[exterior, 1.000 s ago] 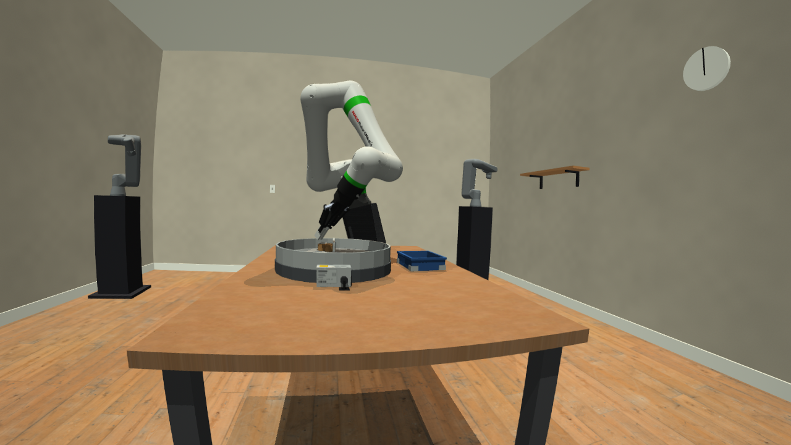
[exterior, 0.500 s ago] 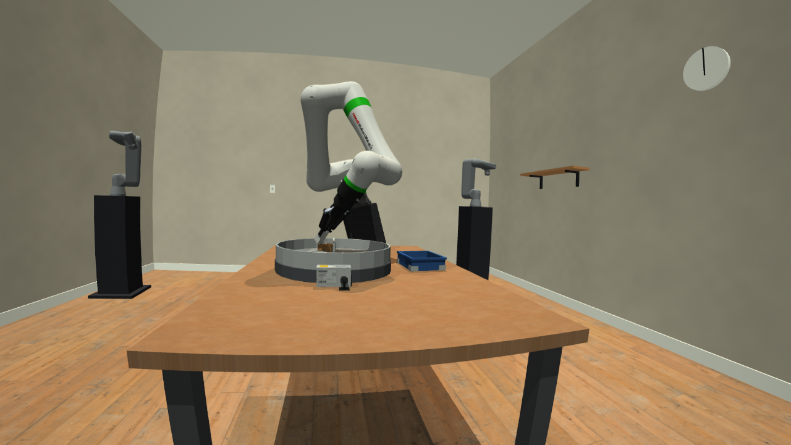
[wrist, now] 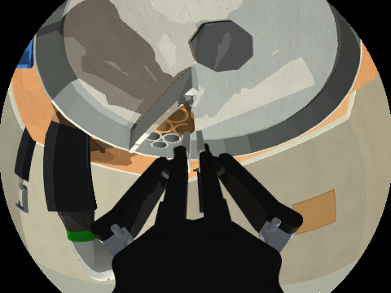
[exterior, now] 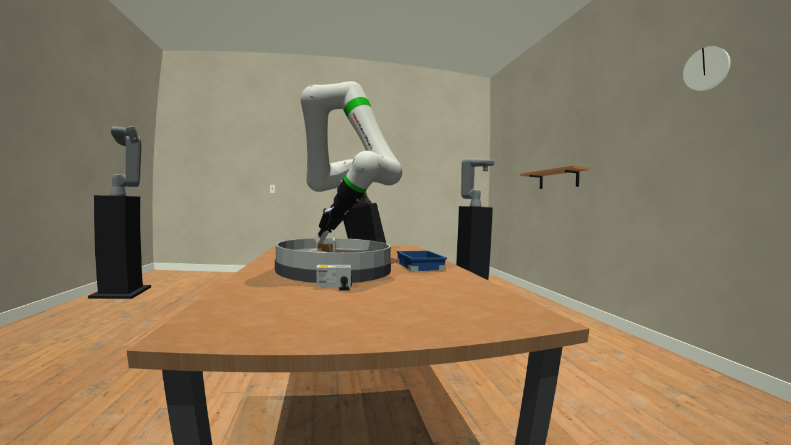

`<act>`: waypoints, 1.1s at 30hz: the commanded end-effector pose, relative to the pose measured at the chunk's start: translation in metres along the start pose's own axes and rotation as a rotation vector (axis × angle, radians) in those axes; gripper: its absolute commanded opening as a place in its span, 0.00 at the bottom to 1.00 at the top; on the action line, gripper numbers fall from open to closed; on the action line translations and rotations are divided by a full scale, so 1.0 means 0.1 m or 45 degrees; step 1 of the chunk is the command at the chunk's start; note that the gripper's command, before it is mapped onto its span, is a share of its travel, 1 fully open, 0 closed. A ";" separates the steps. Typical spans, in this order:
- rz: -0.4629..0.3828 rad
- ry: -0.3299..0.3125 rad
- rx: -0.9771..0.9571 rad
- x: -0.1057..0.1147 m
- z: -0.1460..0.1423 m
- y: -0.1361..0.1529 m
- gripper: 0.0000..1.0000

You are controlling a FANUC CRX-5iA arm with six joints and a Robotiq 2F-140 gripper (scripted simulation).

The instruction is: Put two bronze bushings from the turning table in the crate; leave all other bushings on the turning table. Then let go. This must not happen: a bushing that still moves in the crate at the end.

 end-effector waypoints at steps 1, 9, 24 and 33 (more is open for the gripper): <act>0.000 0.000 0.000 0.00 0.00 0.00 0.06; 0.000 0.000 0.000 0.00 0.00 0.00 0.06; 0.000 0.000 0.000 -0.03 -0.01 -0.02 0.06; 0.000 0.000 0.000 -0.08 -0.02 -0.07 0.06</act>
Point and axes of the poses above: the point where the finger pads meet when closed, its own x axis back along the fingers, its own z axis across the jaws, y = z × x, the point moved 4 cm from there along x, back along the fingers, and after that the axes turned 14 degrees about -x, right-handed, at the moved point
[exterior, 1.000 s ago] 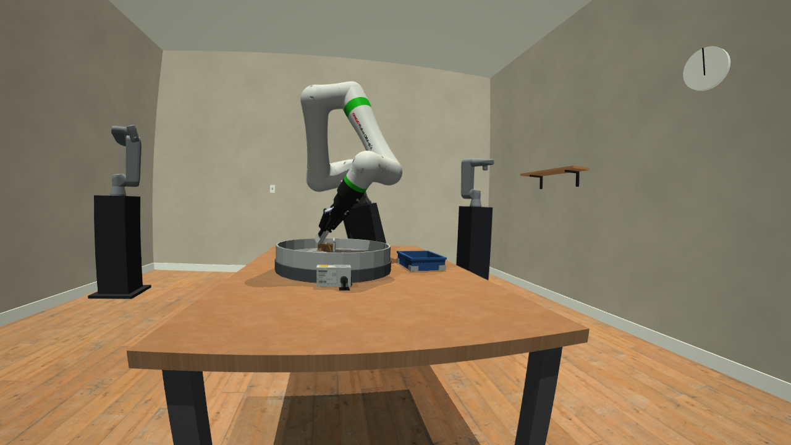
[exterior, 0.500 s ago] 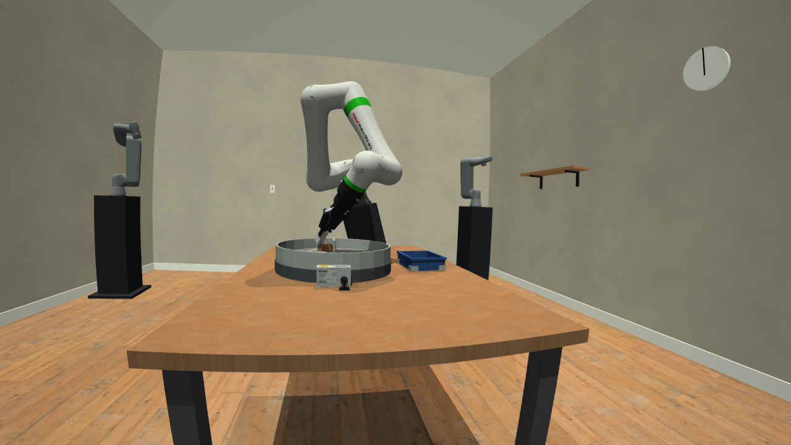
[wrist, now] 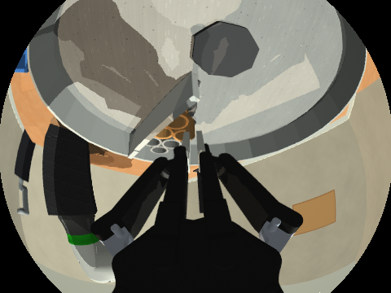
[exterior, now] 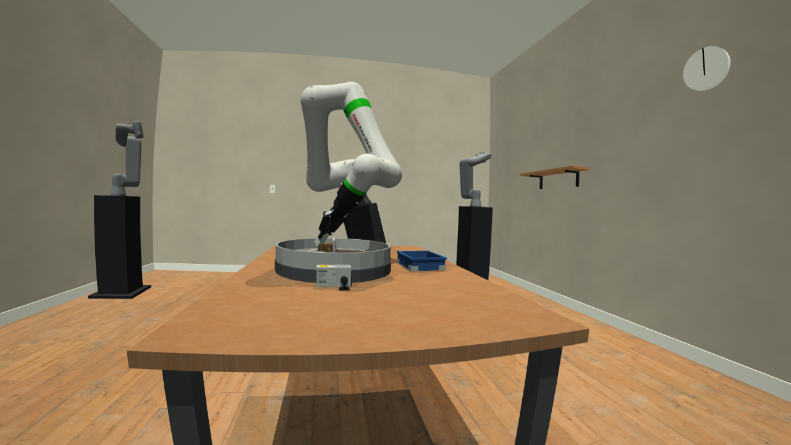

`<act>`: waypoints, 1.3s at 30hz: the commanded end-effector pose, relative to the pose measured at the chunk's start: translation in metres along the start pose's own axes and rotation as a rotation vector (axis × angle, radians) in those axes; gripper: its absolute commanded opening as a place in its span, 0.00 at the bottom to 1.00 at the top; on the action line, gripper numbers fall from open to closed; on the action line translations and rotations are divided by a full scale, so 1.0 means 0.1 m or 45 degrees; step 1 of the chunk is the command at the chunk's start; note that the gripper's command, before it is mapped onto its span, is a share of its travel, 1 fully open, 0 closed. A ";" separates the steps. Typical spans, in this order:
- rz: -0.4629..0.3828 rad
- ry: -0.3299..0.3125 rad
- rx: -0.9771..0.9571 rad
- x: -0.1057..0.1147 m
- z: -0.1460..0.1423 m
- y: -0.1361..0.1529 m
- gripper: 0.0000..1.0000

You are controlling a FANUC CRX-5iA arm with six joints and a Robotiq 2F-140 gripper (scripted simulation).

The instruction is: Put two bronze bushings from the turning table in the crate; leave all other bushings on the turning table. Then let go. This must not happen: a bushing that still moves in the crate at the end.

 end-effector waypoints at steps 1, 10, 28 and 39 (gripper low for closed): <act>0.000 0.000 0.000 0.00 0.00 0.00 0.06; 0.000 0.000 0.000 0.00 0.00 0.00 0.06; 0.000 0.000 0.000 0.00 0.00 0.00 0.06; 0.000 0.000 0.000 0.00 0.00 0.00 0.00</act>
Point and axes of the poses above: the point where the finger pads meet when closed, its own x axis back along the fingers, its own z axis across the jaws, y = z × x, the point moved 4 cm from there along x, back along the fingers, and after that the axes turned 14 degrees about -x, right-handed, at the moved point
